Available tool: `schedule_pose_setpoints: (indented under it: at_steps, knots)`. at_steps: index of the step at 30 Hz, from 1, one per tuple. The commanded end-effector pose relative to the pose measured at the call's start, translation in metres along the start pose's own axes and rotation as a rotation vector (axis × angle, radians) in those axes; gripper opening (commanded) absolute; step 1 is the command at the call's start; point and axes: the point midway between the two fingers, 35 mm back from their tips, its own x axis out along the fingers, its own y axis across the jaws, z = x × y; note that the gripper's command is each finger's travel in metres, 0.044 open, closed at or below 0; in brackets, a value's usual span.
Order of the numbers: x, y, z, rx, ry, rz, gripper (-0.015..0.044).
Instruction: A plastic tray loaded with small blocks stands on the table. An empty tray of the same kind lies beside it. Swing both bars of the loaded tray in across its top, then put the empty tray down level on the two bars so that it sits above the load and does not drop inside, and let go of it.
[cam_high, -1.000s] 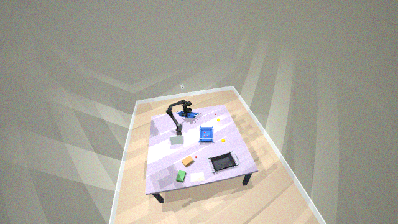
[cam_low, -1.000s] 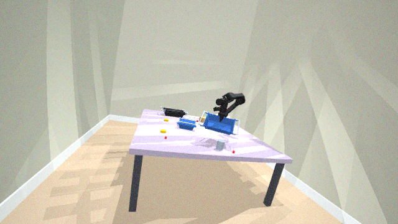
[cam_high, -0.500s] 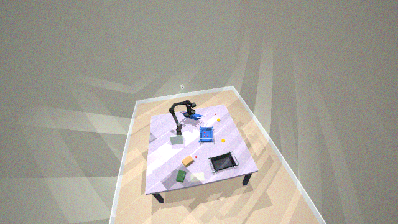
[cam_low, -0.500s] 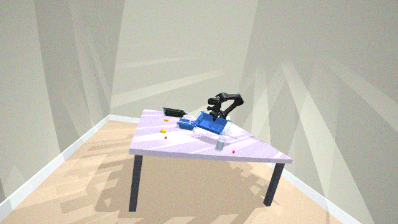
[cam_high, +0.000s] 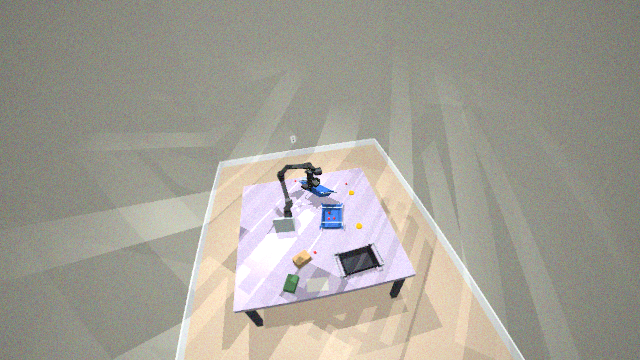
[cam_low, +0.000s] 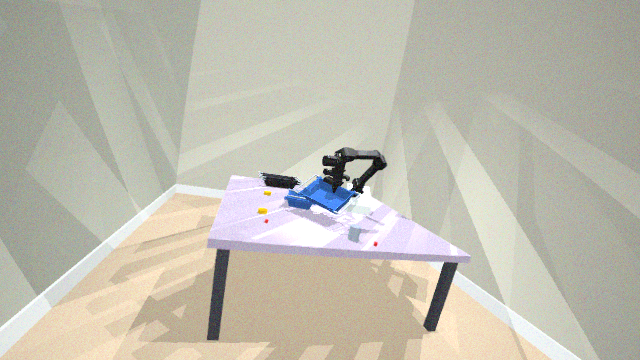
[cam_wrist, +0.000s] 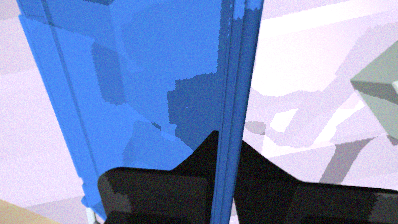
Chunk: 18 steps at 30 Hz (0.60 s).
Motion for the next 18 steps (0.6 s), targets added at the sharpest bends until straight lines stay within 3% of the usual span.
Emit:
schedule_pose_setpoints:
  at_steps: [1,18]
  knots:
    - [-0.005,0.006,0.016,0.057,-0.009,0.023,0.0]
    - [-0.003,0.003,0.092,0.33,0.012,0.016,0.0]
